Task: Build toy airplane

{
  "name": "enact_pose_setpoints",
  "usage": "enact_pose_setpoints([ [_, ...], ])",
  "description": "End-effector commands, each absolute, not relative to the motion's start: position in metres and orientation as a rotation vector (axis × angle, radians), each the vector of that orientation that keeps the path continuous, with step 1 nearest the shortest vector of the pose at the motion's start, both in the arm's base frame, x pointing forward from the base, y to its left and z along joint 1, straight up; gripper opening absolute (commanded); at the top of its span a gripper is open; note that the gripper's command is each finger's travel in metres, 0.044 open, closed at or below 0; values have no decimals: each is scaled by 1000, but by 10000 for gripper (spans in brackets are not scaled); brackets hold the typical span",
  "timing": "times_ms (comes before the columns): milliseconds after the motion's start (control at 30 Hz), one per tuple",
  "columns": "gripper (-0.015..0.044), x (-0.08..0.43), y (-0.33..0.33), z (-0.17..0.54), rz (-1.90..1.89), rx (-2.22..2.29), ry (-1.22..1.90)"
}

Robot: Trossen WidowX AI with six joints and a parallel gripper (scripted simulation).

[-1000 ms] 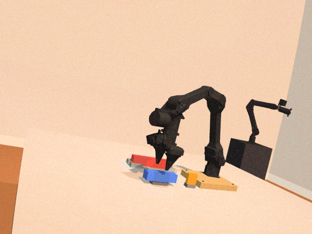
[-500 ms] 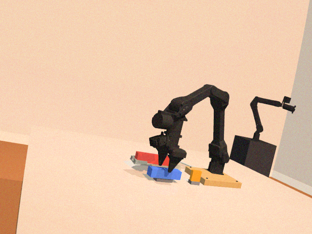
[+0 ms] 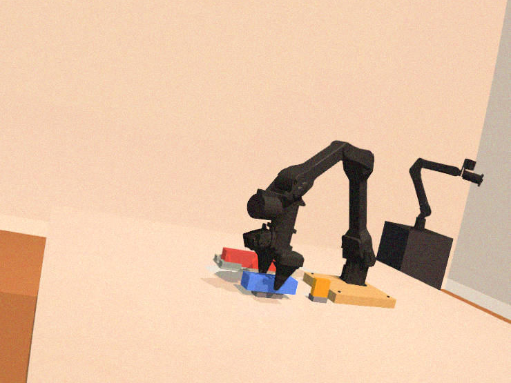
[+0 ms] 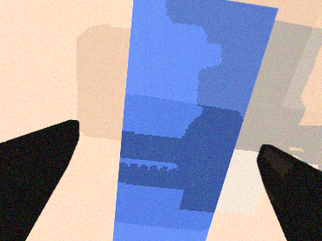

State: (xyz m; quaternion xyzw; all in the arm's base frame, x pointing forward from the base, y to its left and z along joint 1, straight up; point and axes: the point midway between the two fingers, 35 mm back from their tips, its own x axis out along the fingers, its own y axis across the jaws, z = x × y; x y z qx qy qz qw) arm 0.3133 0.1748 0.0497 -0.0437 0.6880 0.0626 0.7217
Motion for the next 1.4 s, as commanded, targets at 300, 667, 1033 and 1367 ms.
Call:
enact_pose_setpoints([
  [300,171,311,174,43,132,-97,1536],
  [667,0,312,175,51,132,-97,1536],
  [1033,0,315,176,86,133,-97,1534],
  [1367,0,315,176,118,133,-97,1534],
])
